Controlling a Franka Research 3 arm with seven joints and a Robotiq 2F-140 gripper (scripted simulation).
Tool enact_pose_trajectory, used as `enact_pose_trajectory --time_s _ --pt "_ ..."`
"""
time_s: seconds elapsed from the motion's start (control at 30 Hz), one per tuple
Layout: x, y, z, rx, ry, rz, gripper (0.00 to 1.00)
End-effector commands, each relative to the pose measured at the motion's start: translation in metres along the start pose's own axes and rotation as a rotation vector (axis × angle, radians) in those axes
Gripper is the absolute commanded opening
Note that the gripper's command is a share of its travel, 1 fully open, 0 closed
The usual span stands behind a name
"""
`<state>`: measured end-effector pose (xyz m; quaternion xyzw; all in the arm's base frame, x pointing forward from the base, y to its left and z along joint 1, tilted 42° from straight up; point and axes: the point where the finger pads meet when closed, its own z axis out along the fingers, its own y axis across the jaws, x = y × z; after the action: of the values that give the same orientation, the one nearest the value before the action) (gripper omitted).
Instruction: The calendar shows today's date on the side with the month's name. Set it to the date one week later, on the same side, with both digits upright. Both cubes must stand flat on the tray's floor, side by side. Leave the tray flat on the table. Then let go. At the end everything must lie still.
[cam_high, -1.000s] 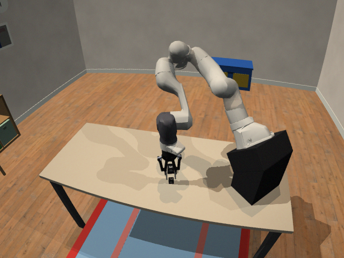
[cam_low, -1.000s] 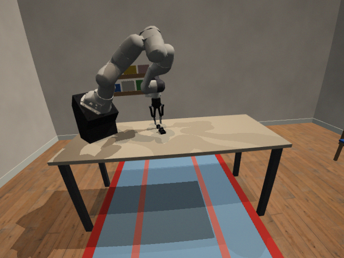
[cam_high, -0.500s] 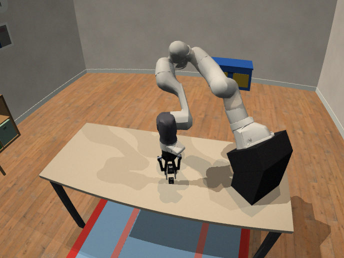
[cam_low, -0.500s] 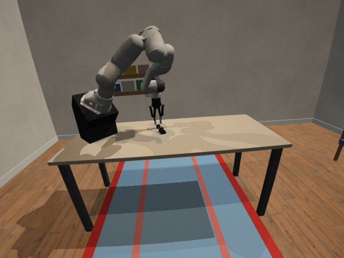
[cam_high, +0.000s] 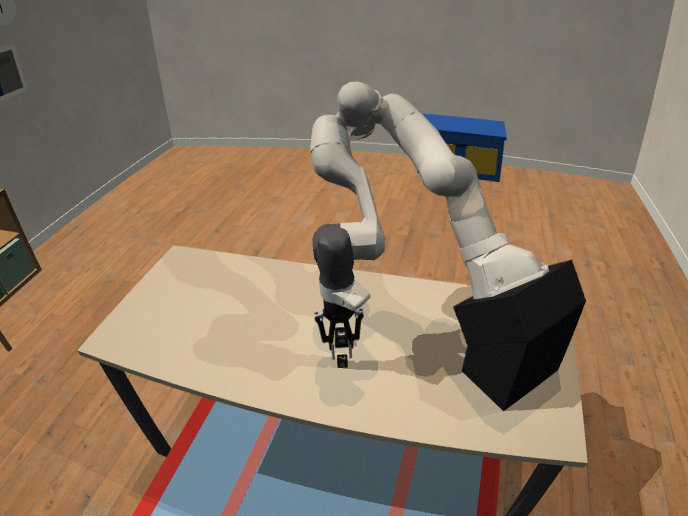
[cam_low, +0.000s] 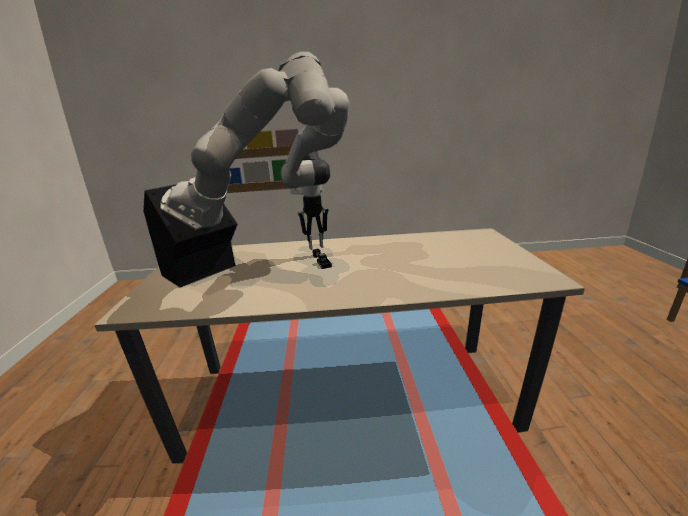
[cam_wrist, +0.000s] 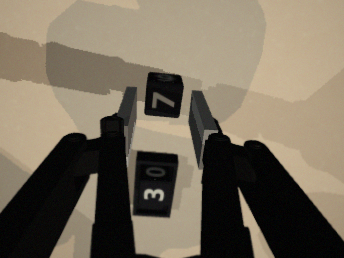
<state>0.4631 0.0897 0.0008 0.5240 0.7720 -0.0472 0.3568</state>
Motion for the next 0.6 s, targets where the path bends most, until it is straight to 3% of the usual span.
enact_pose_trajectory --time_s 0.0,0.57 --pt "-0.0022 0.0013 0.0005 -0.002 -0.002 0.004 0.28" --pt "-0.0022 0.0014 0.003 -0.002 -0.002 0.004 0.28"
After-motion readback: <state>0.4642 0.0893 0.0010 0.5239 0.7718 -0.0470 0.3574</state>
